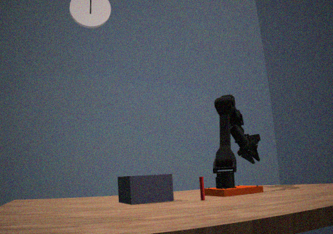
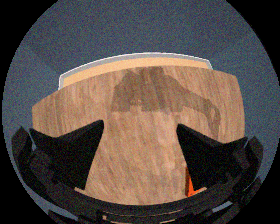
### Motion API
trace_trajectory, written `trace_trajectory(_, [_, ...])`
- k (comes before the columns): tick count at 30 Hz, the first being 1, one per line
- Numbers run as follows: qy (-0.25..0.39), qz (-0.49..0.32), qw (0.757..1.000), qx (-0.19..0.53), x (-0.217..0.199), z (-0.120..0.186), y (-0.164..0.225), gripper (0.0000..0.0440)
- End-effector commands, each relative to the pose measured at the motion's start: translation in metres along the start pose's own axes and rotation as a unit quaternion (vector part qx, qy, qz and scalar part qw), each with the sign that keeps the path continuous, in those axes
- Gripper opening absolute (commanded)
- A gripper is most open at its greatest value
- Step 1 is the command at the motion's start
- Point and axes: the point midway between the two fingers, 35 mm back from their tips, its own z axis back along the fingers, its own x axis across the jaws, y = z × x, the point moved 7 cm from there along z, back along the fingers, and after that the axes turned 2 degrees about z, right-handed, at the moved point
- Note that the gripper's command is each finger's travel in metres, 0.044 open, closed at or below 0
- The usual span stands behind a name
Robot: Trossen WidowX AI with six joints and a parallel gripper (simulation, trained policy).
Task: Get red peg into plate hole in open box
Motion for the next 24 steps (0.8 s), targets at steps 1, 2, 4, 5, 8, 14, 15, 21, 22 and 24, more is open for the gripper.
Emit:
trace_trajectory(1, [-0.013,0.0,1.0,-0.001,0.003,0.005,0.001,0.0426])
trace_trajectory(2, [-0.025,0.003,1.0,-0.001,0.007,0.01,0.005,0.044])
trace_trajectory(4, [-0.049,0.018,0.999,-0.001,0.014,0.024,0.016,0.044])
trace_trajectory(5, [-0.061,0.029,0.998,-0.001,0.017,0.033,0.023,0.044])
trace_trajectory(8, [-0.095,0.066,0.993,0.0,0.023,0.06,0.046,0.044])
trace_trajectory(14, [-0.159,0.143,0.977,0.005,0.021,0.115,0.093,0.044])
trace_trajectory(15, [-0.169,0.156,0.973,0.007,0.019,0.124,0.101,0.044])
trace_trajectory(21, [-0.224,0.231,0.947,0.018,-0.001,0.171,0.146,0.044])
trace_trajectory(22, [-0.233,0.243,0.941,0.02,-0.005,0.178,0.153,0.044])
trace_trajectory(24, [-0.249,0.267,0.931,0.024,-0.015,0.191,0.167,0.044])
